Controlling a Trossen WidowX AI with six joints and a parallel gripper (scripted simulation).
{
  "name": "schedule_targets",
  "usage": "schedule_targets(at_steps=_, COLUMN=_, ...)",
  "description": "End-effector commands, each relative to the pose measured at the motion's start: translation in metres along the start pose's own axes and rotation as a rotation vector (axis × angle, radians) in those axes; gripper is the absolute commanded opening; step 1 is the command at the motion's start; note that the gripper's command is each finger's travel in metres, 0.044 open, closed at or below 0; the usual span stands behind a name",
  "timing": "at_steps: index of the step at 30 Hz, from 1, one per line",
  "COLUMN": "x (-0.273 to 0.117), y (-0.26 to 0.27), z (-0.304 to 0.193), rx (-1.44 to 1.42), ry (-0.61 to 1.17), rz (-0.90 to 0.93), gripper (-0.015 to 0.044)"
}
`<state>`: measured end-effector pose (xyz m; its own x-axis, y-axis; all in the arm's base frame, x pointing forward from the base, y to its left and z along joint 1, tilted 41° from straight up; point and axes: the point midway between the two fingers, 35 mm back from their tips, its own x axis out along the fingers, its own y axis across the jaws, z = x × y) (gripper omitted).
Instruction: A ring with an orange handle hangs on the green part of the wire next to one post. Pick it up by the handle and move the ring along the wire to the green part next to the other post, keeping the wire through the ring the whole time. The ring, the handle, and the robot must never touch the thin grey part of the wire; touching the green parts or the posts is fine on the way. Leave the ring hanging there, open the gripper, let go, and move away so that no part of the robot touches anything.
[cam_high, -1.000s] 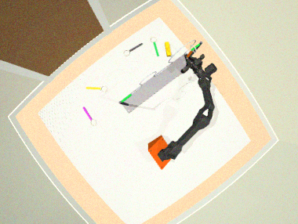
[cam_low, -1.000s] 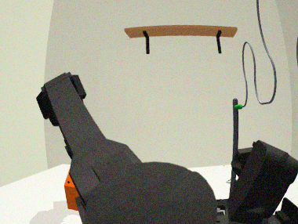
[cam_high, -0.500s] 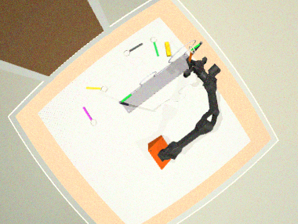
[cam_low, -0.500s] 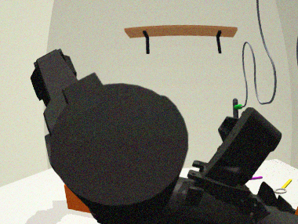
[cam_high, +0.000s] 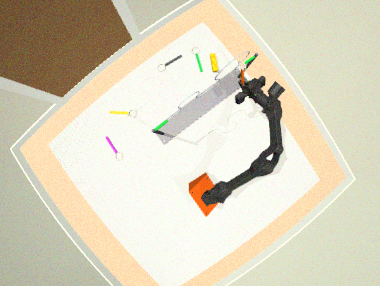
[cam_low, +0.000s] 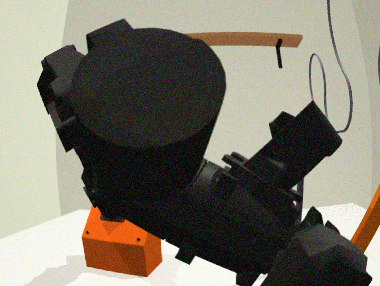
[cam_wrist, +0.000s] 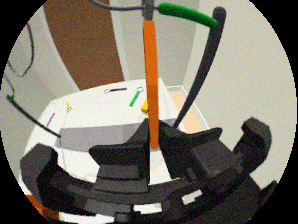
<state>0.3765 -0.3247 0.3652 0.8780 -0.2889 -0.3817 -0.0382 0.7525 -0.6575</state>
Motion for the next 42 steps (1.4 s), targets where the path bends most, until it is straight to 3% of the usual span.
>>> schedule_targets(at_steps=1, x=-0.002, y=0.008, z=-0.001, rx=0.018, ry=0.021, rz=0.013, gripper=-0.0150)
schedule_targets(at_steps=16, x=-0.002, y=0.042, z=0.000, rx=0.176, ry=0.020, rz=0.103, gripper=-0.0150)
schedule_targets(at_steps=42, x=-0.021, y=0.117, z=0.034, rx=0.687, ry=0.016, rz=0.385, gripper=-0.0150)
